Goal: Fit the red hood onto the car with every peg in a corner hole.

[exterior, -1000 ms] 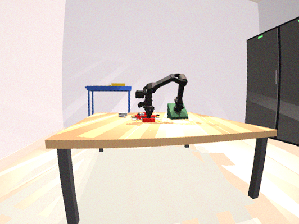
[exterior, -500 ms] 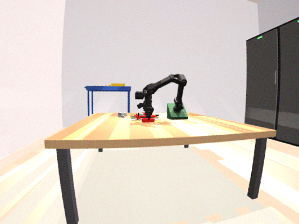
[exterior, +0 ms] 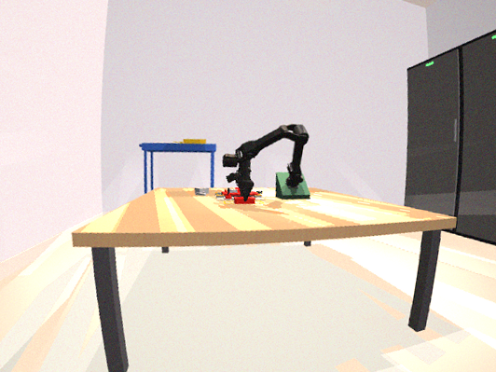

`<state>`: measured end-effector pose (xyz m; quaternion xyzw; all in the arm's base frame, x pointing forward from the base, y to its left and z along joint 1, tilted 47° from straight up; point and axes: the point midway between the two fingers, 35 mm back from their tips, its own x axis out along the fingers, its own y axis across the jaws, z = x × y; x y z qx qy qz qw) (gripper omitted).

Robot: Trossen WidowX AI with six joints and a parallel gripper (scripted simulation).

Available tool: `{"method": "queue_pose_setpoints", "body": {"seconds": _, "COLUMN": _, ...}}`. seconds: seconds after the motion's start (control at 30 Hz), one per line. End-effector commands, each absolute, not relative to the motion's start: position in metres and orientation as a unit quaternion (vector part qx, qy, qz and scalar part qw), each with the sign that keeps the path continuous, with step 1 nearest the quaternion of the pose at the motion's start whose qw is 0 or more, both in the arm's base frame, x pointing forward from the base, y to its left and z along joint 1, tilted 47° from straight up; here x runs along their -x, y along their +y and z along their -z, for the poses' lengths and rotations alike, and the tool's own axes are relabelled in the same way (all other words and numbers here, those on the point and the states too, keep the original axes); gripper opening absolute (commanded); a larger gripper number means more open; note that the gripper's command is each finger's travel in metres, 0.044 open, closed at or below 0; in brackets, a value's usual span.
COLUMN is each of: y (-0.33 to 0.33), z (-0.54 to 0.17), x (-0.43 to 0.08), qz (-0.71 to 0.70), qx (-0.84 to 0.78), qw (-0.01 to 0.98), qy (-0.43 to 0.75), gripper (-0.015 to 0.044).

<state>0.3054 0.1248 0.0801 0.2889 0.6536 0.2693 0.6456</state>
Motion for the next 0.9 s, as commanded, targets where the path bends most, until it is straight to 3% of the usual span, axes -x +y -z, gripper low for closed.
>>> {"method": "queue_pose_setpoints", "body": {"seconds": 0.0, "y": 0.1268, "z": -0.0767, "x": -0.3034, "qz": -0.268, "qx": -0.293, "qw": 0.641, "qy": 0.656, "gripper": 0.0440}}
{"method": "queue_pose_setpoints", "body": {"seconds": 0.23, "y": 0.1291, "z": -0.0747, "x": -0.3032, "qz": -0.268, "qx": -0.294, "qw": 0.641, "qy": 0.656, "gripper": 0.0440}}
{"method": "queue_pose_setpoints", "body": {"seconds": 0.33, "y": 0.1277, "z": -0.0775, "x": -0.3053, "qz": -0.269, "qx": -0.289, "qw": 0.645, "qy": 0.654, "gripper": 0.0361}}
{"method": "queue_pose_setpoints", "body": {"seconds": 0.67, "y": 0.1277, "z": -0.0775, "x": -0.3053, "qz": -0.269, "qx": -0.289, "qw": 0.645, "qy": 0.654, "gripper": 0.0295}}
{"method": "queue_pose_setpoints", "body": {"seconds": 0.87, "y": 0.1229, "z": -0.0820, "x": -0.3053, "qz": -0.269, "qx": -0.290, "qw": 0.645, "qy": 0.654, "gripper": 0.0137}}
